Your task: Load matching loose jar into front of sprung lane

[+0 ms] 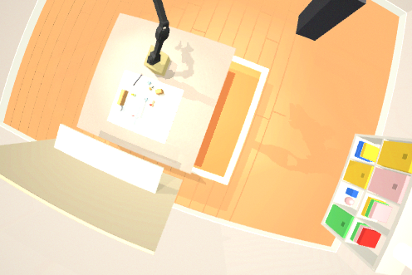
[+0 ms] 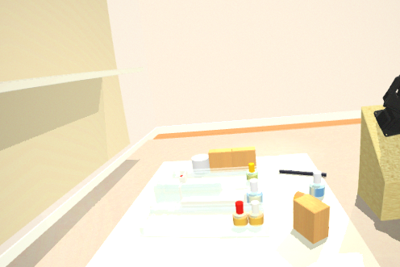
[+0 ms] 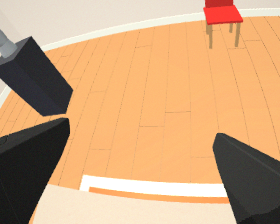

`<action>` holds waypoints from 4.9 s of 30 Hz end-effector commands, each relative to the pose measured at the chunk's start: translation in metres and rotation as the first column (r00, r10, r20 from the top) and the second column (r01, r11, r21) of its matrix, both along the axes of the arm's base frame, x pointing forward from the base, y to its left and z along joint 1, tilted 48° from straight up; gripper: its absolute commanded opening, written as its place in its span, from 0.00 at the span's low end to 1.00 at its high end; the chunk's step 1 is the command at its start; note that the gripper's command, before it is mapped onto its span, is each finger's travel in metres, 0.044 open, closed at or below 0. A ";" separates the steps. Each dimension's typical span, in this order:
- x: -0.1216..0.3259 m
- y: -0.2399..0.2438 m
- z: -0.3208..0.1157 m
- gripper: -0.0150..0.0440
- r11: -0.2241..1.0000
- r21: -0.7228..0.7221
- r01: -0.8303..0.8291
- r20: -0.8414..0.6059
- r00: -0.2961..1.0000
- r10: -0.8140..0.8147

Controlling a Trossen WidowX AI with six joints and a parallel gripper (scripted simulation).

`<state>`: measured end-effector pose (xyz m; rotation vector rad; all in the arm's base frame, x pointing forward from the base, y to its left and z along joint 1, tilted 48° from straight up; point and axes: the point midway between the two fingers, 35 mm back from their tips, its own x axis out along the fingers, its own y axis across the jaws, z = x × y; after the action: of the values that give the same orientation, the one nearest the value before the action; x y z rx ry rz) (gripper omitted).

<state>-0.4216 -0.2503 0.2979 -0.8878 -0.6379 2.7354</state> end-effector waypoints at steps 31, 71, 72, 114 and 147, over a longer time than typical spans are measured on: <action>0.399 -0.150 -0.267 1.00 0.147 -0.175 -0.974 0.765 -0.040 0.642; 0.592 0.273 -0.376 1.00 -0.318 -0.869 -0.380 0.495 -0.672 -0.551; 0.592 0.273 -0.376 1.00 -0.318 -0.869 -0.380 0.495 -0.672 -0.551; 0.595 0.309 -0.407 0.60 -0.314 -0.870 -0.381 0.494 -0.671 -0.553; 0.580 0.236 -0.349 0.25 -0.328 -0.864 -0.383 0.504 -0.672 -0.543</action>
<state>0.1628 -0.0050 -0.0621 0.7375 1.4202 0.5387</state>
